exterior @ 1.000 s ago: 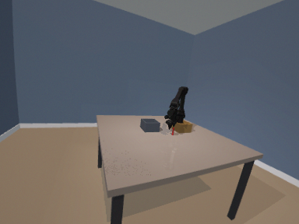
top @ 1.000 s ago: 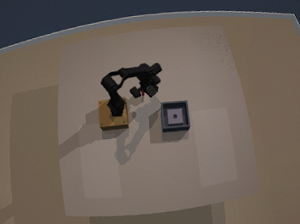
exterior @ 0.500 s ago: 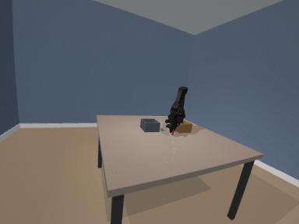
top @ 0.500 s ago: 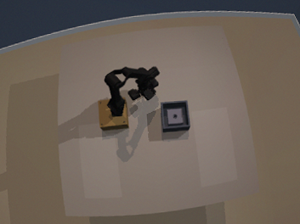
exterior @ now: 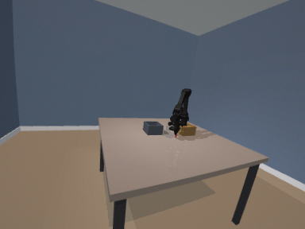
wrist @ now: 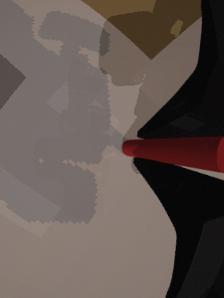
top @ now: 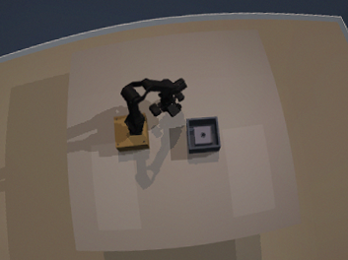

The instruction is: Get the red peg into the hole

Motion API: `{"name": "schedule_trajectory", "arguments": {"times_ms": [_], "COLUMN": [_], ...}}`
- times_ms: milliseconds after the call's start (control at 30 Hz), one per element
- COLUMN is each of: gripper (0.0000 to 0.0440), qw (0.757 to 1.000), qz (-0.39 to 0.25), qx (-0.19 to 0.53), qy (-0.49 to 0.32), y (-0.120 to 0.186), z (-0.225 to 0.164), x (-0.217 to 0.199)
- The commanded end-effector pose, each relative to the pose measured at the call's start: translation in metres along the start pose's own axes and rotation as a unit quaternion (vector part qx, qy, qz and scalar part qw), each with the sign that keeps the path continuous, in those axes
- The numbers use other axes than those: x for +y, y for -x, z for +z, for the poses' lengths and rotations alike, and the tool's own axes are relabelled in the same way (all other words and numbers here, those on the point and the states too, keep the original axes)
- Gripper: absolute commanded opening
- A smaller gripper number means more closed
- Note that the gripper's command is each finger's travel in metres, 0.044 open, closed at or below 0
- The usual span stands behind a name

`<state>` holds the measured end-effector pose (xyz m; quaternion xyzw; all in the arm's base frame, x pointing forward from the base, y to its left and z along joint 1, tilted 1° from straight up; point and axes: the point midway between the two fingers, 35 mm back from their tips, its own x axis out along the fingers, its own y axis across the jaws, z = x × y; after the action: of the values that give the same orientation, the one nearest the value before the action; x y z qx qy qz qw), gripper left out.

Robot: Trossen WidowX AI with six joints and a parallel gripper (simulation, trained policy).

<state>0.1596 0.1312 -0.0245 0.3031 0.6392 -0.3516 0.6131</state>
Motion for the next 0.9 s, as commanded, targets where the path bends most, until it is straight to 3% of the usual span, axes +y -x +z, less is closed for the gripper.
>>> {"name": "schedule_trajectory", "arguments": {"times_ms": [0, 867], "gripper": [0.0000, 0.0000], "qw": [1.000, 0.989], "qz": [0.016, 0.086], "qx": [-0.011, -0.101], "qy": [0.013, 0.072], "y": [0.012, 0.115], "z": [0.004, 0.066], "x": [0.007, 0.044]}}
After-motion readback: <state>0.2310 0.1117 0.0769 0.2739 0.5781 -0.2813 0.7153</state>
